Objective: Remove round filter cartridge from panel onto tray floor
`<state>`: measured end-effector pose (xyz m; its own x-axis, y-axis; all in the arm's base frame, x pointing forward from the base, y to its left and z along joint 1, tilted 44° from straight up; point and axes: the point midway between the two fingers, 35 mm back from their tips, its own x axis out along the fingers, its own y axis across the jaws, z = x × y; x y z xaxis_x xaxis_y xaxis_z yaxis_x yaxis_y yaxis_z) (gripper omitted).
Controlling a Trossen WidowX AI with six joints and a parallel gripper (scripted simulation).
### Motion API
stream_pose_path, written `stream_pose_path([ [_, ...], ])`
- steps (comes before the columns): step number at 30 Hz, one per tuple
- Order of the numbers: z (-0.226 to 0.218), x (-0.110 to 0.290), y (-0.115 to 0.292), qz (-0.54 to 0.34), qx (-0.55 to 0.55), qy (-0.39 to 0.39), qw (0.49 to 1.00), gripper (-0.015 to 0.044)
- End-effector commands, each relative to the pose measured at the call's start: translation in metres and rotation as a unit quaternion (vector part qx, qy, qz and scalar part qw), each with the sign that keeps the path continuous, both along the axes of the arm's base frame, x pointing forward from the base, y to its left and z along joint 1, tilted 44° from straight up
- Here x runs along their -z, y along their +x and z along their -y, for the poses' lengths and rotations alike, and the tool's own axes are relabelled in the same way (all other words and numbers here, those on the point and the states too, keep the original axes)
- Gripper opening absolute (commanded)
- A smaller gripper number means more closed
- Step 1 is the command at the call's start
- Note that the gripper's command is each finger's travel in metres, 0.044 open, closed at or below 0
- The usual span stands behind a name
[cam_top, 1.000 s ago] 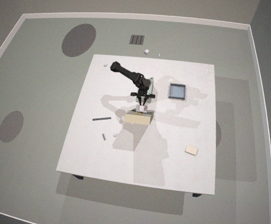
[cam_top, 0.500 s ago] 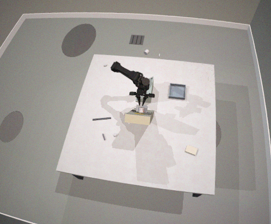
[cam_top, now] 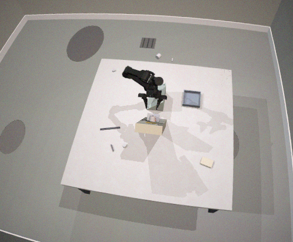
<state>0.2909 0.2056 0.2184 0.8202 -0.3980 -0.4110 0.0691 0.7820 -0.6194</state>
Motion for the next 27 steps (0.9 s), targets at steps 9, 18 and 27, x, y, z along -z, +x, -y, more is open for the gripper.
stream_pose_path([
  [9,0.071,0.074,-0.033,-0.168,0.114,-0.034,0.979,0.0305],
  [18,0.08,0.082,-0.036,-0.183,0.127,-0.036,0.974,0.0305],
  [27,0.089,0.091,-0.028,-0.183,0.126,-0.036,0.974,0.0305],
])
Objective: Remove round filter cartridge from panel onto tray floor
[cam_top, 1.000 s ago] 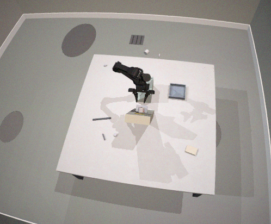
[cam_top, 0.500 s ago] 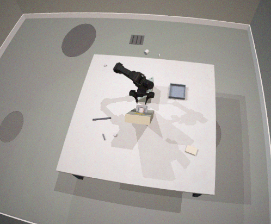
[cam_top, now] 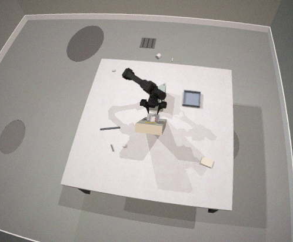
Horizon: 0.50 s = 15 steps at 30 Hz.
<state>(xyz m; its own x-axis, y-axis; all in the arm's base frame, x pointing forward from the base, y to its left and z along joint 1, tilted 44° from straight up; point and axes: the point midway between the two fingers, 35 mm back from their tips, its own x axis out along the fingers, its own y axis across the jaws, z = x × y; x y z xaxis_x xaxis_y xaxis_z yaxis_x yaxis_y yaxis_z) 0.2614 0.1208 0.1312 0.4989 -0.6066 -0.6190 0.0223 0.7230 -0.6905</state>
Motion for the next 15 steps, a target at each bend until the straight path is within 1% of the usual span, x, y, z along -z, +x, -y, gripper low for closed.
stream_pose_path([
  [1,0.005,0.005,0.002,-0.003,0.0,0.0,1.0,0.0305],
  [15,0.019,0.018,0.013,-0.002,0.0,-0.001,1.0,0.0305],
])
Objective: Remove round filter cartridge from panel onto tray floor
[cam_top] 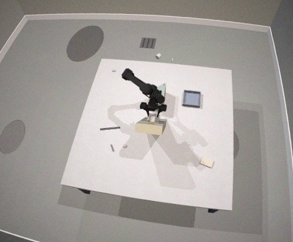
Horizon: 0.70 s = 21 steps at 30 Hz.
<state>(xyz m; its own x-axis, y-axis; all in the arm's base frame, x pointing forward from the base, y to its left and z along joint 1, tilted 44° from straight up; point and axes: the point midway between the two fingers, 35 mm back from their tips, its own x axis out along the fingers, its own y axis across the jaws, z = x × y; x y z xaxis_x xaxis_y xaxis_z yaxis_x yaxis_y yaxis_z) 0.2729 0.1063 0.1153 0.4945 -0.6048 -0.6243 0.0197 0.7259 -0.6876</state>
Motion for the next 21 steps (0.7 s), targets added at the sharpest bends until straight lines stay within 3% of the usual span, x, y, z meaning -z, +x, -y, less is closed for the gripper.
stream_pose_path([
  [1,0.0057,0.0033,0.0027,0.001,-0.001,-0.003,1.0,0.0305],
  [6,0.0095,0.0064,0.0052,0.002,-0.001,-0.003,1.0,0.0305],
  [7,0.0063,0.0052,0.0041,0.0,0.0,-0.001,1.0,0.0278],
  [21,0.0063,0.0052,0.0041,0.0,0.0,-0.001,1.0,0.0185],
])
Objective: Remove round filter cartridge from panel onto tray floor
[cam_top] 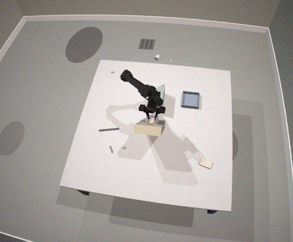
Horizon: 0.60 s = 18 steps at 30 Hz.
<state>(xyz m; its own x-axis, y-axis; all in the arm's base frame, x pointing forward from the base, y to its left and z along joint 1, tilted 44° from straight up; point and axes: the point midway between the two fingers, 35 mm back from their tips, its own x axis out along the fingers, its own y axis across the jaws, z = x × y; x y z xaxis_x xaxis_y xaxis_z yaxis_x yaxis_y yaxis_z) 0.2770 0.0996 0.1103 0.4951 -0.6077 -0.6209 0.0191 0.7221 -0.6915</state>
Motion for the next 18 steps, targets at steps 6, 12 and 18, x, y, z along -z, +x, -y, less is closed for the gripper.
stream_pose_path([
  [6,-0.003,-0.003,0.003,0.0,0.001,0.002,1.0,0.0028],
  [12,-0.013,-0.014,0.013,0.0,0.0,0.0,1.0,0.0],
  [18,-0.026,-0.025,0.008,-0.002,-0.006,0.001,1.0,0.0],
])
